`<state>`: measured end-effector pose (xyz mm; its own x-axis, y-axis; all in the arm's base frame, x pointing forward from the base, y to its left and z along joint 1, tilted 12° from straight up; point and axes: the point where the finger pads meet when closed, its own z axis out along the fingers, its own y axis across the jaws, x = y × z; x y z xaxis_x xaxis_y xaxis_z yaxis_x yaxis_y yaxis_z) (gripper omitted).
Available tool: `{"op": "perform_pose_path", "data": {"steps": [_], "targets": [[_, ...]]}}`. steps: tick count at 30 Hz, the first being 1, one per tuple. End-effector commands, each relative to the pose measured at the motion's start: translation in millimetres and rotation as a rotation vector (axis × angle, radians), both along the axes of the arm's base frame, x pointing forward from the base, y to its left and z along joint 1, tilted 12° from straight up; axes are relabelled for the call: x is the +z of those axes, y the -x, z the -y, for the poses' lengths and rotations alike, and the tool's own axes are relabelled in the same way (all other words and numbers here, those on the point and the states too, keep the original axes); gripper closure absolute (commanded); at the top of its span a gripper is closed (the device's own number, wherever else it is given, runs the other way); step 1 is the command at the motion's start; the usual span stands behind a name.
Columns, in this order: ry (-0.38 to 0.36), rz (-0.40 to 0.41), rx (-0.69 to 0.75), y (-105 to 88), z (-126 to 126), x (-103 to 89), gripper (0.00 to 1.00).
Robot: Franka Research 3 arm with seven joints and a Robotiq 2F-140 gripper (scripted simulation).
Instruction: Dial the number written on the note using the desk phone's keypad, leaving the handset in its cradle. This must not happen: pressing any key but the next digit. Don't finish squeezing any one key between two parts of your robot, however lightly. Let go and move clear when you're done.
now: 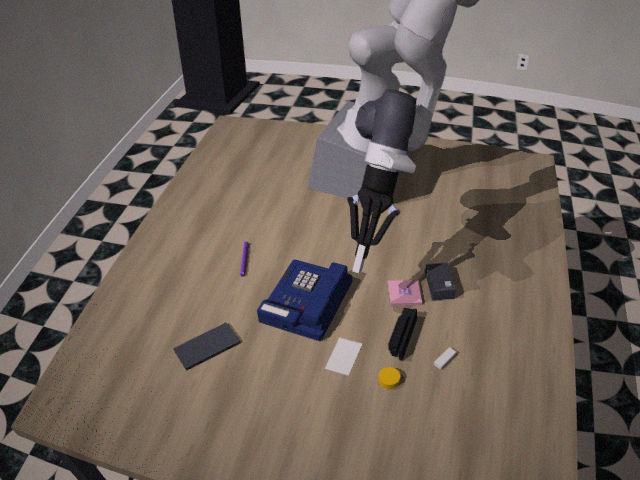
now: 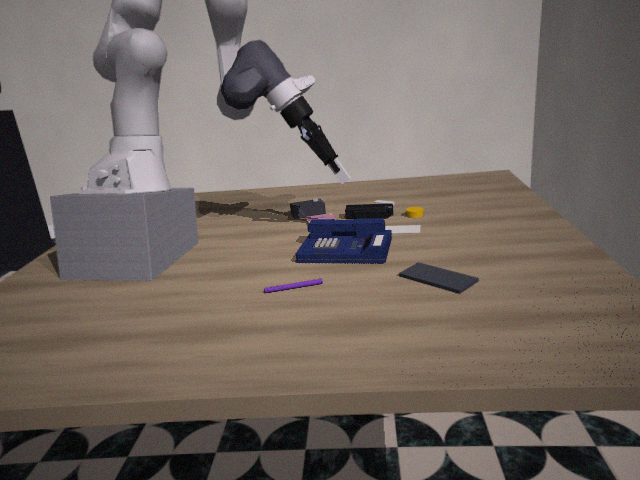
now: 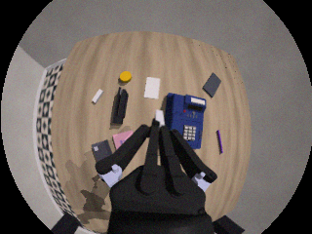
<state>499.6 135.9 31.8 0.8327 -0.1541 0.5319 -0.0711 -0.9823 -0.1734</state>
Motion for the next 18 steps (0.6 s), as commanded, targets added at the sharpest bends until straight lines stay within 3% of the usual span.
{"op": "perform_pose_path", "data": {"steps": [1, 3, 18], "targets": [[-0.028, 0.045, 0.028, -4.9, 16, -0.3, 1.0], [-0.028, 0.045, 0.028, -4.9, 16, -0.3, 1.0], [-0.028, 0.045, 0.028, 3.9, 106, -39.7, 1.0]]}}
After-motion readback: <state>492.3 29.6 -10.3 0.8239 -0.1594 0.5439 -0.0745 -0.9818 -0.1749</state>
